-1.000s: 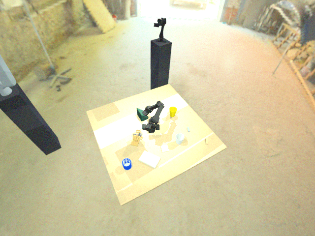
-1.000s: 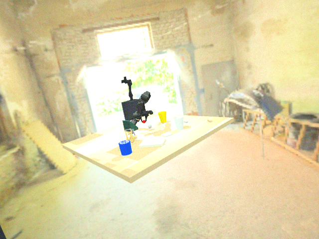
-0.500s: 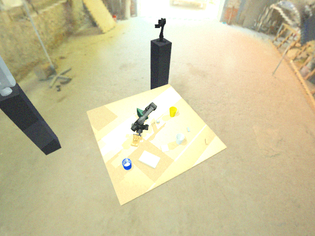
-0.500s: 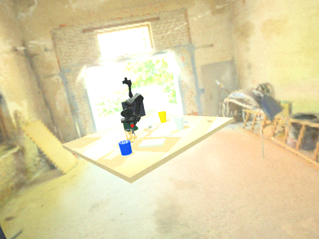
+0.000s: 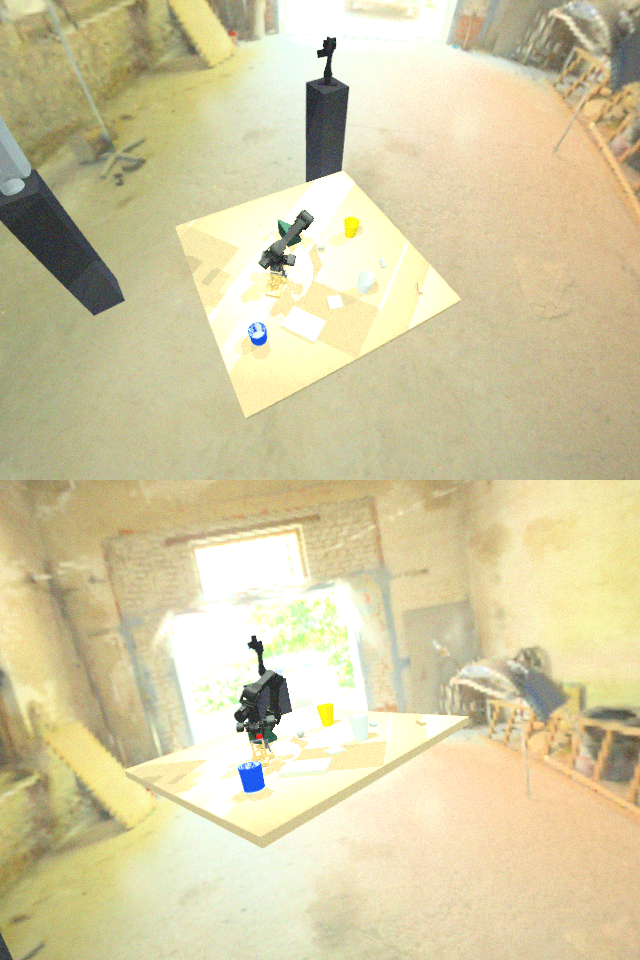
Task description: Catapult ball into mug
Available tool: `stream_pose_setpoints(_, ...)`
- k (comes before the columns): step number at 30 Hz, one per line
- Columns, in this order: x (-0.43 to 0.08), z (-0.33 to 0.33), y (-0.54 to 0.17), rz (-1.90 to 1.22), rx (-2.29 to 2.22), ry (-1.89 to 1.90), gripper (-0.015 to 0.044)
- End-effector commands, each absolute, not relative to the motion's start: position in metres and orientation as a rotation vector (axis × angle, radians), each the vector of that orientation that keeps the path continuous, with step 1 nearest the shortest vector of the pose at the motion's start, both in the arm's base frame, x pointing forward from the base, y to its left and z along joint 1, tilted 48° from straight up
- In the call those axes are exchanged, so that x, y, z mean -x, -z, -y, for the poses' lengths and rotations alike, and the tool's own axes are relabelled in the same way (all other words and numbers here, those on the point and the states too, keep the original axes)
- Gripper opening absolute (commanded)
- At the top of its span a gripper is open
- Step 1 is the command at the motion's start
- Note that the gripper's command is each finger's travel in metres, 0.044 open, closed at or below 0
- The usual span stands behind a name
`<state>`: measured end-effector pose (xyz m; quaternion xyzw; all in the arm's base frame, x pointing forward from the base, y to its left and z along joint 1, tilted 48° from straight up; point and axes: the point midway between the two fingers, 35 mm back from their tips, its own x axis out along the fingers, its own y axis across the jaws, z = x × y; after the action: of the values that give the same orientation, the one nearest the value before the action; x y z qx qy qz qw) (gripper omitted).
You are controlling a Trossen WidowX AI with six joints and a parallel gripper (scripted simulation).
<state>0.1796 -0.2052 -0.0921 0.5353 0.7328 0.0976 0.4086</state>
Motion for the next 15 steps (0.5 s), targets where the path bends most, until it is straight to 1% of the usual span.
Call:
stream_pose_setpoints(1, -0.179, 0.2, 0.098, -1.882, -1.366, -0.225, 0.0)
stream_pose_setpoints(15, -0.18, 0.194, 0.105, -1.881, -1.359, -0.227, 0.0)
